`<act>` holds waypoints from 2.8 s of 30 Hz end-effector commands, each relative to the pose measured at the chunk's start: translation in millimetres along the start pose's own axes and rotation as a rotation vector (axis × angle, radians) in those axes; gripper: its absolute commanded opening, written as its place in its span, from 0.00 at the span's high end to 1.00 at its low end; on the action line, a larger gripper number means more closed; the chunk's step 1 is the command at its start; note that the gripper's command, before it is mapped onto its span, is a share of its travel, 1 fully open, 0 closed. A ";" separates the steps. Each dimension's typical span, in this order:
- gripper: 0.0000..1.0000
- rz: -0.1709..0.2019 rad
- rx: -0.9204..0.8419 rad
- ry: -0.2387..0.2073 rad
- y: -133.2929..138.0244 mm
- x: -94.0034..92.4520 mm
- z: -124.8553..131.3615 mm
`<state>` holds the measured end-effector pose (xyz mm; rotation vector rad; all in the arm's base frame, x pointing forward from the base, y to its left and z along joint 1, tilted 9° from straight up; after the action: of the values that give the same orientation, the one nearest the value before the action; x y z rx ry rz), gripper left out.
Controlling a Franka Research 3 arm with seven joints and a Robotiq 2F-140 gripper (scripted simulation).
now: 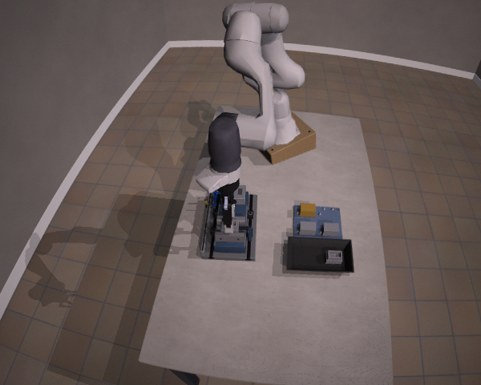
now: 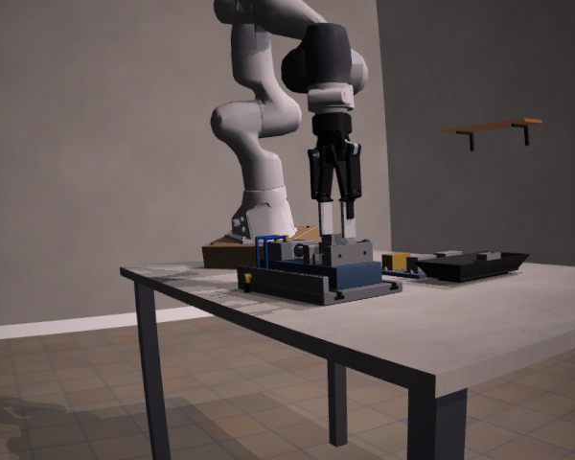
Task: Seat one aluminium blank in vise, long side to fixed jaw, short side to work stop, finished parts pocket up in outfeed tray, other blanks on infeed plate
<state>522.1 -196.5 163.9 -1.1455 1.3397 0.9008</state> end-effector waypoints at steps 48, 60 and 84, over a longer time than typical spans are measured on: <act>0.60 -0.002 0.004 0.002 -0.2 2.9 -2.4; 1.00 -0.002 0.004 0.002 -0.2 2.9 -2.4; 1.00 -0.002 0.004 0.002 -0.2 2.9 -2.4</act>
<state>522.6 -197.2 162.4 -1.1467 1.3383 0.8988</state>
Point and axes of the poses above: the point where the finger pads meet when closed, its own x axis out along the fingers, its own y axis across the jaws, z = x × y, the point moved 4 cm from there along -x, back along the fingers, and after that the axes turned 12 degrees about x, right-handed, at the moved point
